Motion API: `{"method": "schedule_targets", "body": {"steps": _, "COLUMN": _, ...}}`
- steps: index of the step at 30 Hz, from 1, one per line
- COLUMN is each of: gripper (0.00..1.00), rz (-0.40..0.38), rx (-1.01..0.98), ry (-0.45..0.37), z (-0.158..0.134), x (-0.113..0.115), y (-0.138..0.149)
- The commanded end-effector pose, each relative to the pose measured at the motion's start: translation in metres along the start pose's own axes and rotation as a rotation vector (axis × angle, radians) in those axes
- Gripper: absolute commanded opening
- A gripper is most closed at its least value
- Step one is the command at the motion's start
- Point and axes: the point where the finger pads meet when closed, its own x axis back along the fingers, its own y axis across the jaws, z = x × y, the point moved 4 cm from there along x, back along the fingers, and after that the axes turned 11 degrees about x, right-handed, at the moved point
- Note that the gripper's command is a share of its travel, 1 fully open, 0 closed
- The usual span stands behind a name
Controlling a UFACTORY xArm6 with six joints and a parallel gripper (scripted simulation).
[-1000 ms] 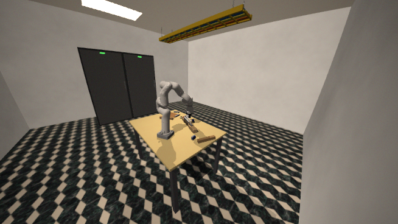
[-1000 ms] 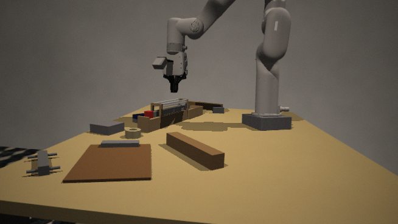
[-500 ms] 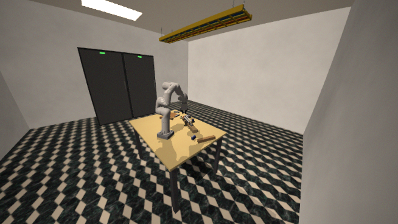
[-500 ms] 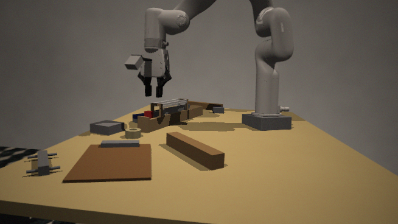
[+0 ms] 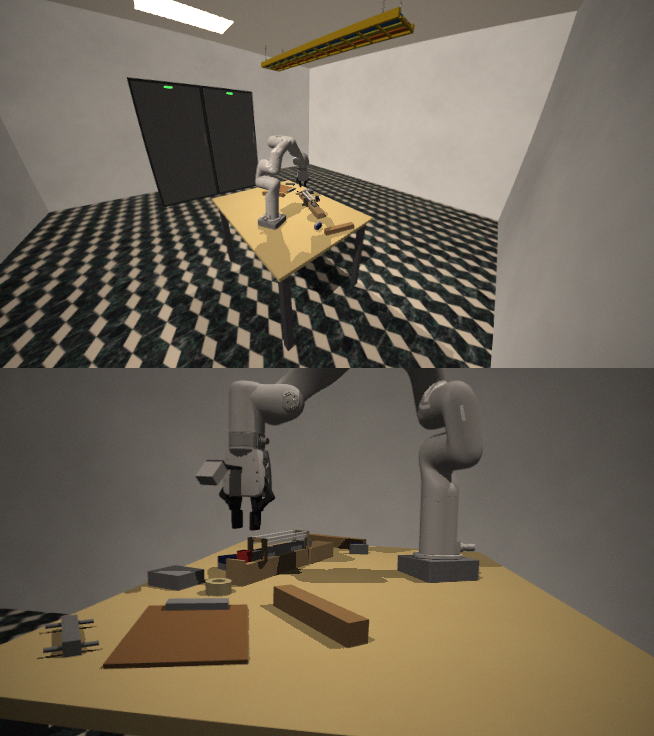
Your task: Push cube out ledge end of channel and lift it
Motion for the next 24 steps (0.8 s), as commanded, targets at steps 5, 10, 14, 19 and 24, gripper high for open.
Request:
{"method": "schedule_targets", "body": {"steps": 5, "gripper": 0.43, "rz": -0.004, "rx": 0.000, "ry": 0.003, "z": 0.001, "x": 0.002, "y": 0.001}}
{"method": "schedule_targets", "body": {"steps": 10, "gripper": 0.43, "rz": -0.003, "rx": 0.000, "ry": 0.002, "z": 0.001, "x": -0.003, "y": 0.001}}
{"method": "schedule_targets", "body": {"steps": 14, "gripper": 0.43, "rz": -0.003, "rx": 0.000, "ry": 0.002, "z": 0.002, "x": -0.027, "y": 0.003}}
{"method": "schedule_targets", "body": {"steps": 19, "gripper": 0.43, "rz": -0.003, "rx": 0.000, "ry": 0.002, "z": 0.002, "x": -0.042, "y": 0.003}}
{"method": "schedule_targets", "body": {"steps": 24, "gripper": 0.43, "rz": -0.003, "rx": 0.000, "ry": 0.002, "z": 0.002, "x": -0.044, "y": 0.003}}
